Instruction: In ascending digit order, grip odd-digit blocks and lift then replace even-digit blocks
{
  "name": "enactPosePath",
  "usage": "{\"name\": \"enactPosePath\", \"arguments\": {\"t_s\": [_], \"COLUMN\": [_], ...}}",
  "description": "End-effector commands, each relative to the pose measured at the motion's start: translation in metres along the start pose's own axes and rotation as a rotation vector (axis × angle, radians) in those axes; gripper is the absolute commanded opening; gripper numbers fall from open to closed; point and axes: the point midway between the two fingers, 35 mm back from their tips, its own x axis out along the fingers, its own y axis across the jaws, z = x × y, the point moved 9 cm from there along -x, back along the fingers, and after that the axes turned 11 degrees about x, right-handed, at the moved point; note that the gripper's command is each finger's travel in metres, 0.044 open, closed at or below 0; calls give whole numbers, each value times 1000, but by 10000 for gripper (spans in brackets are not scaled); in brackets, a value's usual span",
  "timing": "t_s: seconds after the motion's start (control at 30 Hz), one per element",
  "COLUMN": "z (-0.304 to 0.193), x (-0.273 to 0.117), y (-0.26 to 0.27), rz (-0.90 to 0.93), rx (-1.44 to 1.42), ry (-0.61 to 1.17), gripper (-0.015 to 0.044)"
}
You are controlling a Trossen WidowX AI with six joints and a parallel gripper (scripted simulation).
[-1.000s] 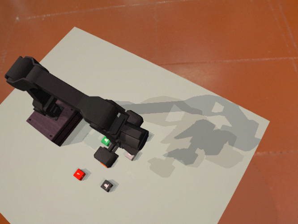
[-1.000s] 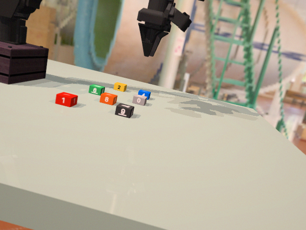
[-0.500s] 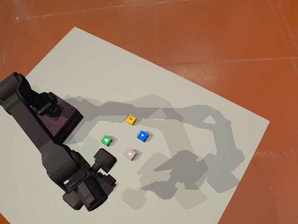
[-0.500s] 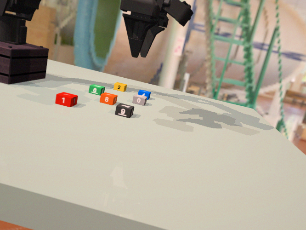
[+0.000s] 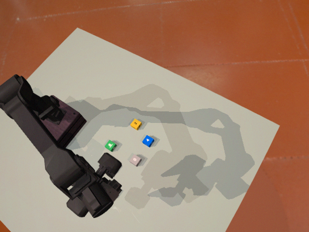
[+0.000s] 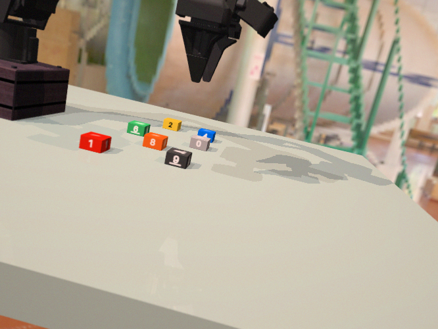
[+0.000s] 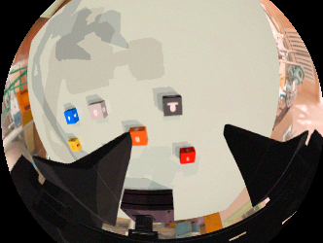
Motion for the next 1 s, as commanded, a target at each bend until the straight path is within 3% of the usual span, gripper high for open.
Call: {"name": "enactPosePath", "arguments": {"t_s": [0.0,0.1,0.4,0.63,0.8,0.97], "z": [0,-1,-31,-32,-32,-33], "x": [0,0,-1,2,77,80], "y": [0,11,141,143,144,144], "rz": [3,3,14,14,14,14], "rx": [-5,-6,-5,-5,-5,-5], "ry": [2,1,4,5,5,5], "gripper": [400,400,400,400,400,400]}}
